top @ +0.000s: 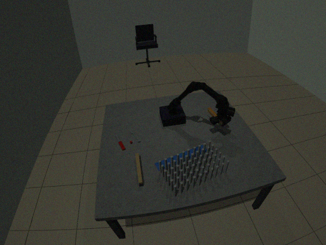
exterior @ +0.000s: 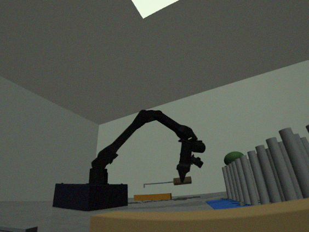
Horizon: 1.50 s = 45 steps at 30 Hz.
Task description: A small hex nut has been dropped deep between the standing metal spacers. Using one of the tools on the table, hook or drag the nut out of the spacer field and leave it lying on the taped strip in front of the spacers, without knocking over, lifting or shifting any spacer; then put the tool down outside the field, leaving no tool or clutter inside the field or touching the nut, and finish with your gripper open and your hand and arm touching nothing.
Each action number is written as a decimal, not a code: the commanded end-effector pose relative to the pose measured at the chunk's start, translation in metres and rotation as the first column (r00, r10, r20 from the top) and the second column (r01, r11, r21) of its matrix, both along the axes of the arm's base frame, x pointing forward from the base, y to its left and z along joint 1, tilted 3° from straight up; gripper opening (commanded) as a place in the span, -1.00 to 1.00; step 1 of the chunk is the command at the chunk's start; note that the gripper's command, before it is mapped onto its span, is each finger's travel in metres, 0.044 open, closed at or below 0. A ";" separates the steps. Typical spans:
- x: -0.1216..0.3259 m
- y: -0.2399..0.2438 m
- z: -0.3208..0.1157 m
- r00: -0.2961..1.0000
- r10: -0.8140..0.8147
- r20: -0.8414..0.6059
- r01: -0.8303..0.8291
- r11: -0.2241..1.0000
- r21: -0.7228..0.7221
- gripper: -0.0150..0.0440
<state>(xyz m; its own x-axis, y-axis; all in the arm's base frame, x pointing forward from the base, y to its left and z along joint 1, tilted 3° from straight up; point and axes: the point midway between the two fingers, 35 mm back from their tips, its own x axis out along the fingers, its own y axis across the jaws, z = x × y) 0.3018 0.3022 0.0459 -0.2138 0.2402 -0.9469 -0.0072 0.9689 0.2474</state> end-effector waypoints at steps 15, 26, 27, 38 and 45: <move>0.000 -0.001 -0.017 1.000 0.006 -0.002 -0.006 1.000 0.006 -0.49; -0.001 -0.002 -0.027 1.000 0.006 -0.002 -0.006 1.000 0.006 -0.49; -0.001 -0.002 -0.028 1.000 0.006 -0.002 -0.006 1.000 0.006 -0.49; -0.001 -0.003 -0.039 1.000 0.006 -0.002 -0.006 1.000 0.006 -0.49; -0.002 -0.004 -0.045 1.000 0.006 -0.002 -0.006 1.000 0.006 -0.49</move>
